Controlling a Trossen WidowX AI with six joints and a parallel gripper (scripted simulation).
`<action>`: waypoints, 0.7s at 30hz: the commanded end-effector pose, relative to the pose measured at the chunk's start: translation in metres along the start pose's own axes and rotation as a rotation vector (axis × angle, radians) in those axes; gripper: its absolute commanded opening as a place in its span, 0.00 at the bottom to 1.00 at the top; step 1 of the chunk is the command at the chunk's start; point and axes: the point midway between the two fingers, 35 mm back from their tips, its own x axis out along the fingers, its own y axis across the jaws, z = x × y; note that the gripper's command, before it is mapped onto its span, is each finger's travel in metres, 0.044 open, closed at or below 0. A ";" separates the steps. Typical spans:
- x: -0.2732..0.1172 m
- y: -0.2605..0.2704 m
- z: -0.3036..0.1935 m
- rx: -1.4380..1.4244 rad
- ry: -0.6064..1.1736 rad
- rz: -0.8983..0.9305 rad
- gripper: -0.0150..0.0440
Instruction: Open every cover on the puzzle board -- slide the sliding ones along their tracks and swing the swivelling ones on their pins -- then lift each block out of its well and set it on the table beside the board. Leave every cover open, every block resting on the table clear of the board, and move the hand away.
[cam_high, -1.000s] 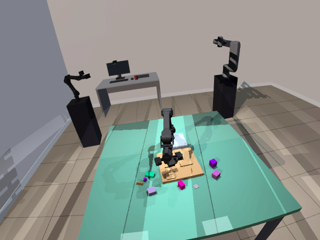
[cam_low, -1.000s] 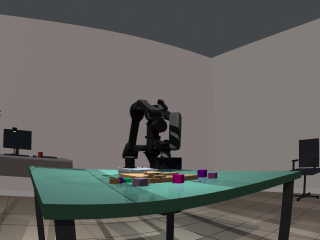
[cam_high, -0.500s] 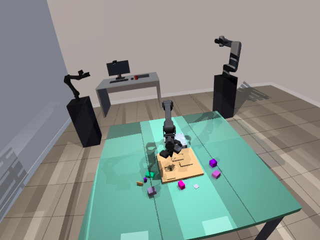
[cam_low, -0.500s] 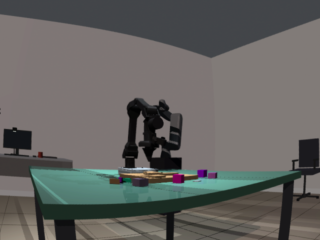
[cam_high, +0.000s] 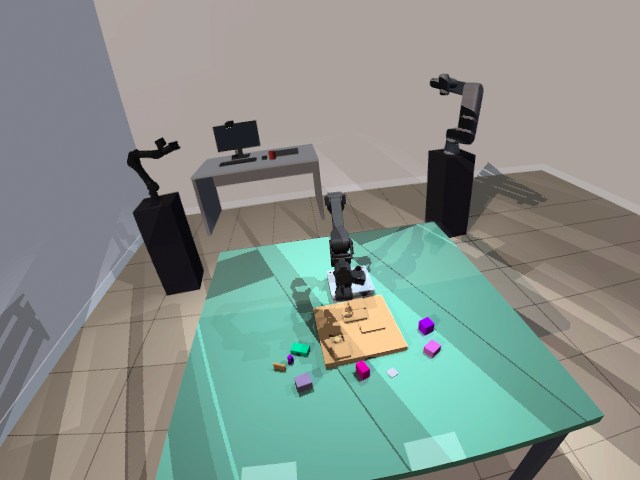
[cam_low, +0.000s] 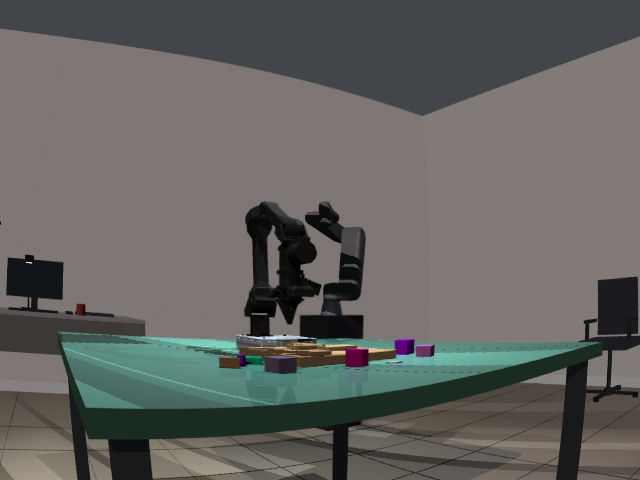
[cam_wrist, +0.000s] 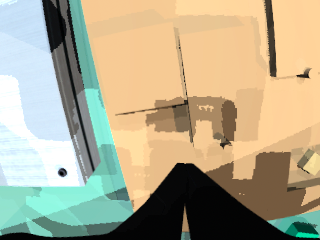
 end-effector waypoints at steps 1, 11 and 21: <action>0.006 0.020 0.002 -0.159 -0.002 0.000 0.25; 0.007 0.024 0.002 -0.188 -0.002 0.000 0.25; 0.007 0.024 0.002 -0.188 -0.002 0.000 0.25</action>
